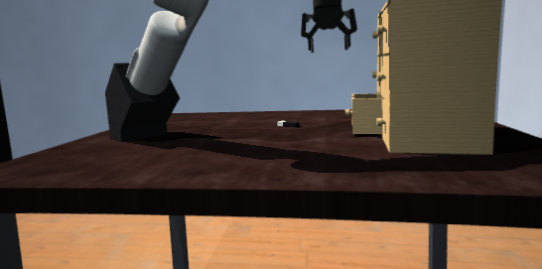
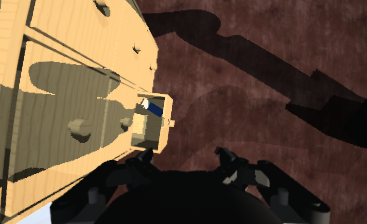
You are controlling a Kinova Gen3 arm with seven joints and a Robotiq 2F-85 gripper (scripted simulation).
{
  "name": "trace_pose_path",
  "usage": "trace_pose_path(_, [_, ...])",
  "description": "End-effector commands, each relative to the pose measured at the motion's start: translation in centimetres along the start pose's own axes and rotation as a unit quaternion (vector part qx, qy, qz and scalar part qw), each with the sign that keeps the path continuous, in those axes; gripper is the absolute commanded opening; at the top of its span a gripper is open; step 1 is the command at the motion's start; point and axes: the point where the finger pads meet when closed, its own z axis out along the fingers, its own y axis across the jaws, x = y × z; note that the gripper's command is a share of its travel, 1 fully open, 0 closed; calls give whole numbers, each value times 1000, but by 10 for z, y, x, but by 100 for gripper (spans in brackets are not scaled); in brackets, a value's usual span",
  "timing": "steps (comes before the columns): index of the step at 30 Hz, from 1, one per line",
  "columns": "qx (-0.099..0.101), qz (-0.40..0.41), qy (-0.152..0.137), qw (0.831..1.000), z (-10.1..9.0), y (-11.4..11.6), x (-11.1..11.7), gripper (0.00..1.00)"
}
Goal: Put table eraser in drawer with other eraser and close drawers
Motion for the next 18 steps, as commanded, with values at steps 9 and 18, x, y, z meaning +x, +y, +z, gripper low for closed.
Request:
trace_pose_path(9, [1, -114, -1, 993, 11, -9, 2, 100])
trace_pose_path(18, [3, -187, -1, 982, 16, -14, 2, 100])
